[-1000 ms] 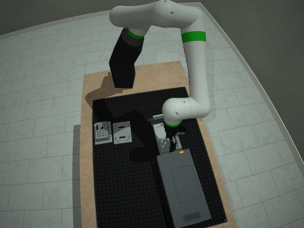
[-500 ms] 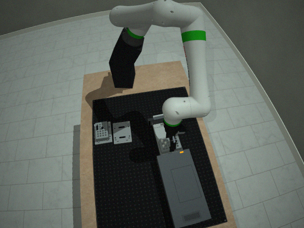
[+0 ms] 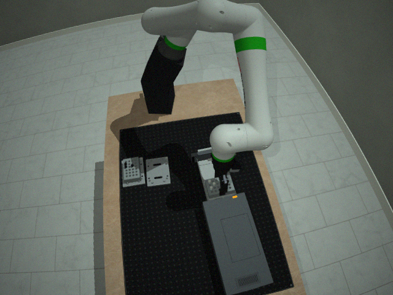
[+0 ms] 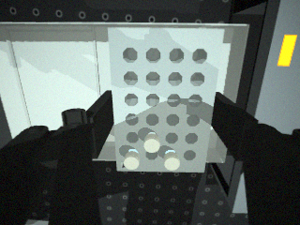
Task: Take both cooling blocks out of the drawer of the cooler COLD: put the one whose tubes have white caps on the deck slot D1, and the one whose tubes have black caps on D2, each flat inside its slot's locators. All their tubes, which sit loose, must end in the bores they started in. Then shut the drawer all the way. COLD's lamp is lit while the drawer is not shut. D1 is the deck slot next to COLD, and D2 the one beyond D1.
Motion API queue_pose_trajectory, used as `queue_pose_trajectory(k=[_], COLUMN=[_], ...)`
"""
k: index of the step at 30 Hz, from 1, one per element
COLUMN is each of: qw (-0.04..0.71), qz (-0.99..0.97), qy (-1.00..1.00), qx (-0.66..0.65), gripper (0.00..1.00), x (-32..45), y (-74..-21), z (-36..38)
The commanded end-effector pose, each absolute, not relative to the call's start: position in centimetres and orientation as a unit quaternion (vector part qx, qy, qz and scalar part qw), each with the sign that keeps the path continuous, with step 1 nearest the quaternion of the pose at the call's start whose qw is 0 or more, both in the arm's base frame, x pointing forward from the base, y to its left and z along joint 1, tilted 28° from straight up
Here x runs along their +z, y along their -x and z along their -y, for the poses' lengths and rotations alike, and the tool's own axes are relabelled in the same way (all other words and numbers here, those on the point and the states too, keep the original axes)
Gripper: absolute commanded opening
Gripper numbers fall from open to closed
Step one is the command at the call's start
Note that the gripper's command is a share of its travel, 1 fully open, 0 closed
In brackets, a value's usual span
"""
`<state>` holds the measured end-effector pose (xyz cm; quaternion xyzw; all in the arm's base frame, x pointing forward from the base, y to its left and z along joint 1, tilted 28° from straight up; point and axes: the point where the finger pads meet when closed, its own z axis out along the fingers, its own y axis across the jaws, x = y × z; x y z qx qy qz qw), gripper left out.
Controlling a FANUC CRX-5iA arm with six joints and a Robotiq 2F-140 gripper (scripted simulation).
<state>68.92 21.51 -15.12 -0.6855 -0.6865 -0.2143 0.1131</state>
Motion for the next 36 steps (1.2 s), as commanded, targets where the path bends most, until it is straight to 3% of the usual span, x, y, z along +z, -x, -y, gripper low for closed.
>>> queue_pose_trajectory(k=[1, 36], qw=[0.112, 0.112], qz=[0.686, 0.686], qy=[0.686, 0.686], qx=[-0.215, -0.215], gripper=[0.10, 0.10], x=[-14.5, -10.9], y=[-68.9, -68.4], z=[-21.2, -19.3])
